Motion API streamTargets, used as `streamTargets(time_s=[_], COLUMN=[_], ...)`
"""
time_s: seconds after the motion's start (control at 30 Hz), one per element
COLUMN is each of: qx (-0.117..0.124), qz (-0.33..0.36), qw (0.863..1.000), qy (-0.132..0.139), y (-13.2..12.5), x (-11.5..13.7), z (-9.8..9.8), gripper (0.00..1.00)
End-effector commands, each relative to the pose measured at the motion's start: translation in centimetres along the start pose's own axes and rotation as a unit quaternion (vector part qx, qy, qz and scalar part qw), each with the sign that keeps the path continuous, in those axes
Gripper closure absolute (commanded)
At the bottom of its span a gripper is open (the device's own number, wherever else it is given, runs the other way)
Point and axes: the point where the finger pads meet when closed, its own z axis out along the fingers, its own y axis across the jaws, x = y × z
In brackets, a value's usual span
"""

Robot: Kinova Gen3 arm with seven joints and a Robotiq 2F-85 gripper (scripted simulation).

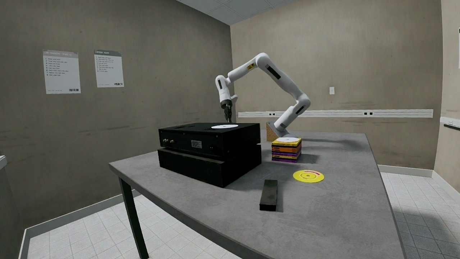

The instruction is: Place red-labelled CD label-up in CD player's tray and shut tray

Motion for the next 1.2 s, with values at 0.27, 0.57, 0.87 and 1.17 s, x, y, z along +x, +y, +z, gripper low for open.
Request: streamTargets(time_s=[0.27,0.57,0.87,1.17], qx=[-0.001,-0.001,-0.001,-0.001], qz=[-0.001,-0.001,-0.001,-0.001], qw=[1.000,1.000,1.000,1.000], qy=[-0.004,-0.004,-0.004,-0.004], y=[0.9,3.5,4.0,4.0], x=[-0.2,-0.1,-0.1,-0.1], z=[-2.1,-6.6,-7.5,-7.5], gripper=[0.76,0.76,0.76,0.76])
